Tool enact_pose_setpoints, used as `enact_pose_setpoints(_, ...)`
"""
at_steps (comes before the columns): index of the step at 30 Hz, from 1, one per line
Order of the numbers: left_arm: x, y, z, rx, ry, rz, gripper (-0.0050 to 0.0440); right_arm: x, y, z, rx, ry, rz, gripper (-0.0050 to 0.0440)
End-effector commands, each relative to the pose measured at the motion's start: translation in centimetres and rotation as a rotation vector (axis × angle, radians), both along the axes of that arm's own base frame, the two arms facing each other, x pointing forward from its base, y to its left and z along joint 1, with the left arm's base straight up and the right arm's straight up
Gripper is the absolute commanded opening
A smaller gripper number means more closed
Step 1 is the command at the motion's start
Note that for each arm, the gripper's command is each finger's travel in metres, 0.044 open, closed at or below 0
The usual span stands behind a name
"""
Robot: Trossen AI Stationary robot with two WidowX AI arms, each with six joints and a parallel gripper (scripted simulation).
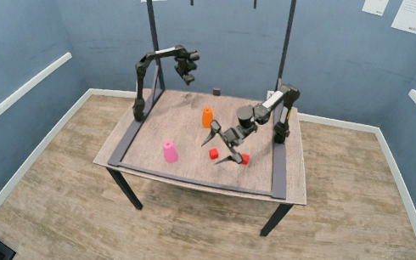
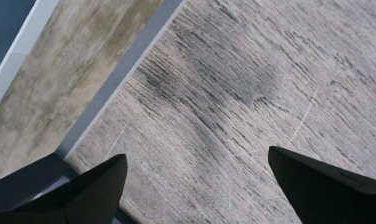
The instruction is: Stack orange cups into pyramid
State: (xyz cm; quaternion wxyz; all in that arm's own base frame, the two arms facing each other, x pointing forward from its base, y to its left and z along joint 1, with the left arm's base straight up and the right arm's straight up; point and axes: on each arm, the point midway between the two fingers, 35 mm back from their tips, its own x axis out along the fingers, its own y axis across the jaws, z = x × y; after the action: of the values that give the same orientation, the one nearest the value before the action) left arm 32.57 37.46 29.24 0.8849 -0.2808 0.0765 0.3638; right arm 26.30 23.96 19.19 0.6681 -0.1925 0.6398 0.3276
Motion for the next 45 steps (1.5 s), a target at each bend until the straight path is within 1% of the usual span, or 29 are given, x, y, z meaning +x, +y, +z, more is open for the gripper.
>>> enact_pose_setpoints(1,-0.2,-0.3,1.7,0.031,-0.023,-0.001,0.04,0.0,0.0,1.2,0.026,-0.032,0.002,0.04)
enact_pose_setpoints(19,-0.2,-0.3,1.7,0.031,-0.023,-0.001,0.04,0.0,0.0,1.2,0.026,-0.032,0.002,0.04)
enact_pose_setpoints(22,-0.1,-1.7,1.4,0.034,0.002,-0.036,0.04,0.2,-0.9,2.0,0.041,-0.06,-0.023,0.04)
enact_pose_setpoints(25,0.5,-4.3,0.7,0.039,0.062,-0.103,0.04,0.6,-2.6,3.4,0.077,-0.119,-0.073,0.04)
enact_pose_setpoints(28,1.3,-8.4,-0.6,0.048,0.157,-0.203,0.04,1.1,-5.1,5.5,0.127,-0.211,-0.143,0.04)
enact_pose_setpoints(32,2.3,-13.6,-2.1,0.059,0.275,-0.337,0.04,1.1,-8.3,8.0,0.184,-0.328,-0.23,0.04)
enact_pose_setpoints(34,2.3,-13.6,-2.1,0.059,0.275,-0.337,0.04,1.1,-8.3,8.0,0.184,-0.328,-0.23,0.04)
enact_pose_setpoints(36,2.9,-16.3,-2.8,0.065,0.333,-0.406,0.04,0.9,-9.9,9.1,0.208,-0.39,-0.274,0.04)
enact_pose_setpoints(39,4.0,-20.4,-3.2,0.088,0.412,-0.514,0.04,0.3,-12.4,10.9,0.242,-0.492,-0.345,0.04)
enact_pose_setpoints(43,5.5,-25.2,-5.3,0.085,0.534,-0.644,0.04,-0.7,-15.2,12.7,0.274,-0.616,-0.427,0.04)
enact_pose_setpoints(45,6.1,-27.8,-6.0,0.091,0.59,-0.71,0.04,-1.5,-16.6,13.6,0.288,-0.684,-0.47,0.04)
